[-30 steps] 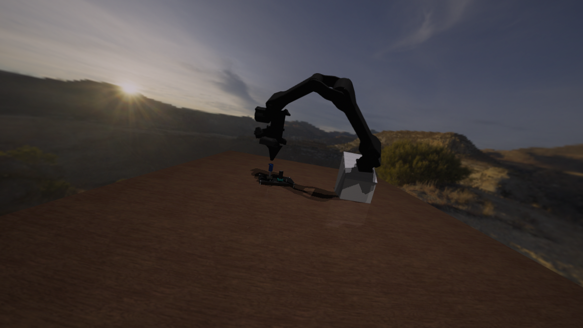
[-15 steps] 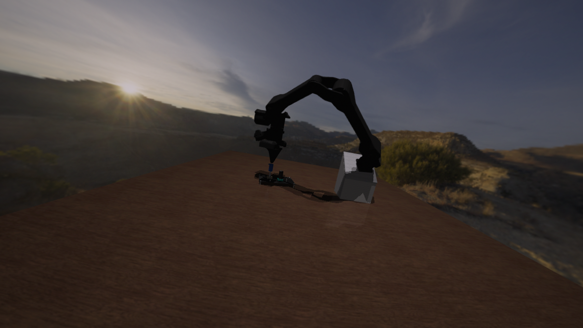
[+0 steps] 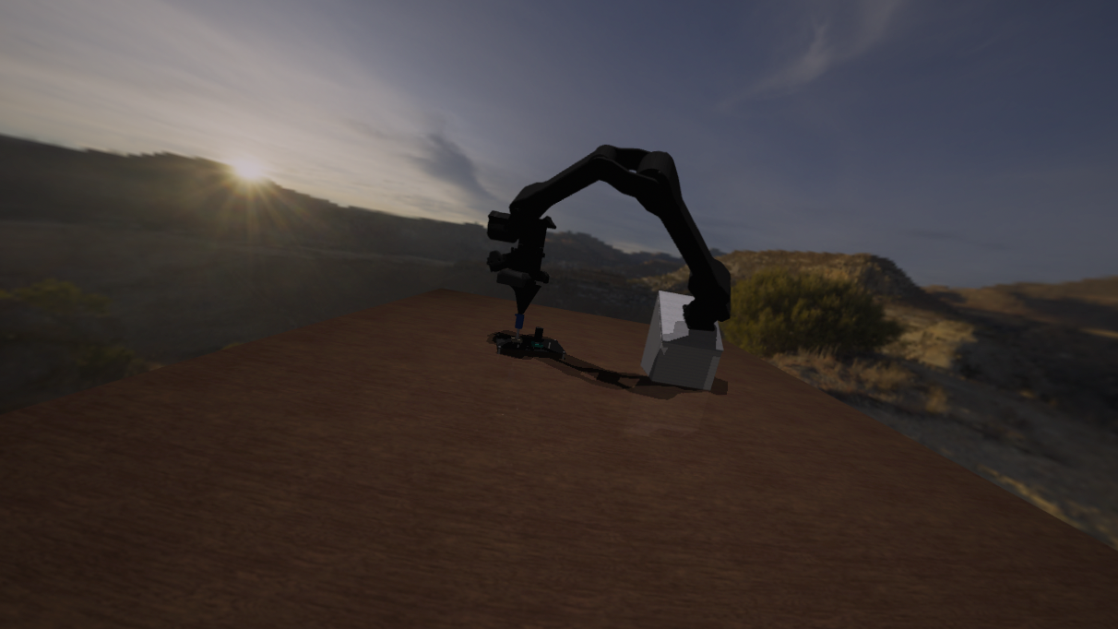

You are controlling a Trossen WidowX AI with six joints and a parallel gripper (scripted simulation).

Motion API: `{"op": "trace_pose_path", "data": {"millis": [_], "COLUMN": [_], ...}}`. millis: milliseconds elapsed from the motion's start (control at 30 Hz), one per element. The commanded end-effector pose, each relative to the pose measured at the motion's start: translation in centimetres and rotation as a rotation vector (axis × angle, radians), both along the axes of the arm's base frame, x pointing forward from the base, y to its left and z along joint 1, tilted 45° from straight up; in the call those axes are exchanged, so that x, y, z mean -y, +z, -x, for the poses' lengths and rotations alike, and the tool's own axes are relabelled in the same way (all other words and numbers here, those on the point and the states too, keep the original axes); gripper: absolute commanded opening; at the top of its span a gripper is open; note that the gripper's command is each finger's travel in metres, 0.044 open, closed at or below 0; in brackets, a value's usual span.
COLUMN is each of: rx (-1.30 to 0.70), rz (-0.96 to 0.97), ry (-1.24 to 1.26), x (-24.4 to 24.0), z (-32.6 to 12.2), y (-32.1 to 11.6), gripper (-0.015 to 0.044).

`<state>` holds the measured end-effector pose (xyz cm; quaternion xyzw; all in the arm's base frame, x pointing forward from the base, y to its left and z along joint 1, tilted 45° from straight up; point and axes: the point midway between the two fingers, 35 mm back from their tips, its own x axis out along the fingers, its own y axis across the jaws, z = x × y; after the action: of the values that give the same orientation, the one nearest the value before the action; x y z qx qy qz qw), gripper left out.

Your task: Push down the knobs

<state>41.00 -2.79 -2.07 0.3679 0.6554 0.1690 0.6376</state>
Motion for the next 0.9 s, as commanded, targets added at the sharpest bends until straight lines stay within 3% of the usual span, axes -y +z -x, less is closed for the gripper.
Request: {"op": "trace_pose_path", "data": {"millis": [0, 867], "rx": [-0.001, -0.001], "rz": [-0.004, -0.004], "ry": [-0.003, -0.003], "x": [-0.12, -0.38], "z": [-0.02, -0.05], "y": [-0.09, -0.35], "gripper": [0.0000, 0.0000]}}
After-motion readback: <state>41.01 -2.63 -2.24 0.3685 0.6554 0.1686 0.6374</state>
